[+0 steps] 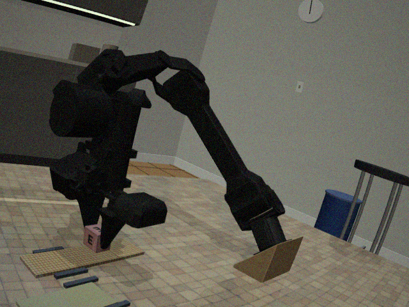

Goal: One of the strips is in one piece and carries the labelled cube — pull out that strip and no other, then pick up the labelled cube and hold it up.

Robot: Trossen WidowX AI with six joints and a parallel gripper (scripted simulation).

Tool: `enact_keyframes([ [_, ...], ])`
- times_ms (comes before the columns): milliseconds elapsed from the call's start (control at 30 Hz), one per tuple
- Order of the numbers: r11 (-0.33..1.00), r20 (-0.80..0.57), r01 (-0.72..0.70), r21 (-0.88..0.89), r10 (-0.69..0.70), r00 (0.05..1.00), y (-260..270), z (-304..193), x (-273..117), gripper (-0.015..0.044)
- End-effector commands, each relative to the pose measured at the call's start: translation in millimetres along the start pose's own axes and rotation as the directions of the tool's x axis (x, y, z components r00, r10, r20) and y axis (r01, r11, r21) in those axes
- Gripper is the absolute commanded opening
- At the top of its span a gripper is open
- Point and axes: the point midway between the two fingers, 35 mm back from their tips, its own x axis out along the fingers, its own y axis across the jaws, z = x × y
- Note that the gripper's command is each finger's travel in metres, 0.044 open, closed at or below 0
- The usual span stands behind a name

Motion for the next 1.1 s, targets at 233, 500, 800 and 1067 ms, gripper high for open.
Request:
enact_keyframes([
  [233,1.000,0.000,-0.001,0.006,0.001,1.000,21,-39,1,0.0000],
  [500,1.000,0.000,0.000,0.007,0.000,1.000,24,-44,-11,0.0000],
  [800,1.000,0.000,-0.001,0.006,0.001,1.000,24,-44,-34,0.0000],
  [1067,1.000,0.000,-0.001,0.006,0.001,1.000,24,-44,-34,0.0000],
])
